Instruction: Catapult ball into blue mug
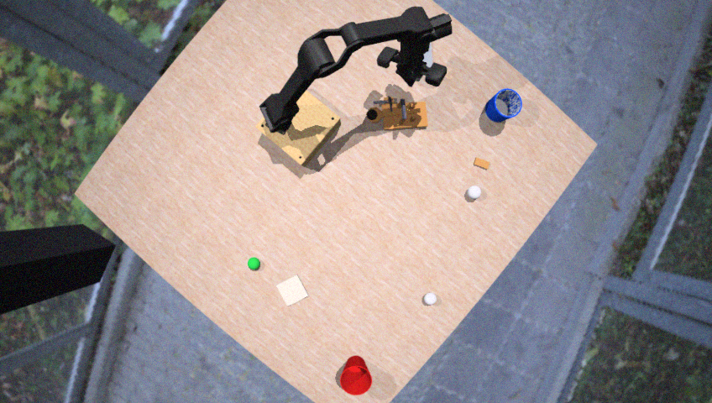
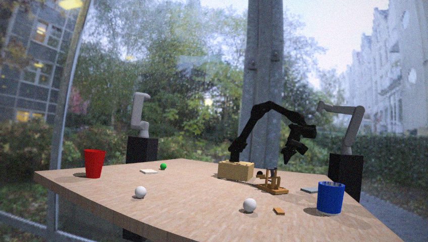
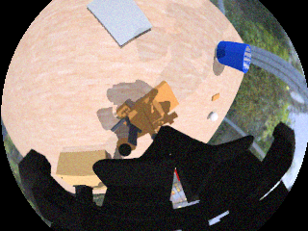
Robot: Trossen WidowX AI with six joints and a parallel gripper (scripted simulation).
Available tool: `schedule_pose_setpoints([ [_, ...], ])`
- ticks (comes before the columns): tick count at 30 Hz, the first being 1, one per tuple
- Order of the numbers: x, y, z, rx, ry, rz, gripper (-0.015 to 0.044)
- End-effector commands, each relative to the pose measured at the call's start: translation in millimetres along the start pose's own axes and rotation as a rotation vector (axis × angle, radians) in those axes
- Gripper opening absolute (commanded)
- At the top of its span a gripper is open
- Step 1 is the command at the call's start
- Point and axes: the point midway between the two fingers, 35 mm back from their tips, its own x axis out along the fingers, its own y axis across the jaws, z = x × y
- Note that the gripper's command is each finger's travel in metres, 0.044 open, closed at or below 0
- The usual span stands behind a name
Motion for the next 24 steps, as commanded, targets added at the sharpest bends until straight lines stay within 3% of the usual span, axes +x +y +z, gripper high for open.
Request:
schedule_pose_setpoints([
  [1, 1.0, 18.1, -12.7, -0.116, 0.073, -0.006, 0.0000],
  [19, -0.2, 81.8, -62.3, -0.611, 0.365, -0.017, 0.0000],
  [24, -0.5, 83.6, -64.2, -0.629, 0.376, -0.017, 0.0000],
])
